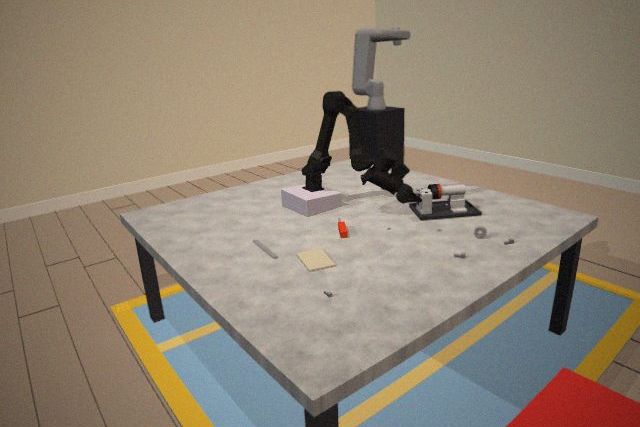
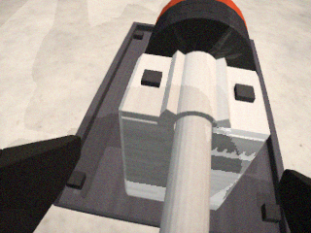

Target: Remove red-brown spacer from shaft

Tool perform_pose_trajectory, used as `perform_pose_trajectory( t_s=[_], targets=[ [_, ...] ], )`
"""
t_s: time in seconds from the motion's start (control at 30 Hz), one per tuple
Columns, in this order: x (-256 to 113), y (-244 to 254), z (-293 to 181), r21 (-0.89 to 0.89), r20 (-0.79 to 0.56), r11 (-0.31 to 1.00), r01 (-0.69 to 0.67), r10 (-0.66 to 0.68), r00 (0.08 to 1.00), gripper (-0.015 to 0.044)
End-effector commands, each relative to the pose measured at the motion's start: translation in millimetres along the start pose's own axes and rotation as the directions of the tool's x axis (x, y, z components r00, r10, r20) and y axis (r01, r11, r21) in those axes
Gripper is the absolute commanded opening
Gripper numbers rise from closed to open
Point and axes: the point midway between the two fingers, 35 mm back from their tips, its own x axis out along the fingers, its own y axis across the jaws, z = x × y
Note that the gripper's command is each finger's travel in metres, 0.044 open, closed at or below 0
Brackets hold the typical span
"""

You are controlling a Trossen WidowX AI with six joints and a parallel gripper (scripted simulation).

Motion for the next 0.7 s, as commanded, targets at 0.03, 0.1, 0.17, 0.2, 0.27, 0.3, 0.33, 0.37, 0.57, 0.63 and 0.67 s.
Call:
perform_pose_trajectory(
  t_s=[0.03, 0.1, 0.17, 0.2, 0.27, 0.3, 0.33, 0.37, 0.57, 0.63, 0.67],
  targets=[
    [0.5, -0.8, 0.0, 0.005, 0.000, 1.000, 0.004, -0.004, 1.000, 0.0440],
    [0.5, -0.8, 0.0, 0.005, 0.000, 1.000, 0.004, -0.004, 1.000, 0.0440],
    [0.5, -0.8, 0.0, 0.005, 0.000, 1.000, 0.004, -0.004, 1.000, 0.0440],
    [0.5, -0.8, 0.0, 0.005, 0.000, 1.000, 0.004, -0.004, 1.000, 0.0440],
    [0.5, -0.8, 0.0, 0.005, 0.000, 1.000, 0.004, -0.004, 1.000, 0.0440],
    [0.5, -0.8, 0.0, 0.005, 0.000, 1.000, 0.004, -0.004, 1.000, 0.0440],
    [0.6, -1.8, 0.1, 0.005, 0.000, 1.000, 0.005, -0.005, 1.000, 0.0440],
    [0.8, -2.9, 0.2, 0.005, 0.000, 1.000, 0.005, -0.005, 1.000, 0.0440],
    [0.5, -1.0, 0.0, 0.001, 0.000, 1.000, 0.002, -0.002, 1.000, 0.0309],
    [0.5, -1.0, 0.0, 0.001, 0.000, 1.000, 0.002, -0.002, 1.000, 0.0256],
    [0.5, -1.0, 0.0, 0.001, 0.000, 1.000, 0.002, -0.002, 1.000, 0.0230]
  ],
)
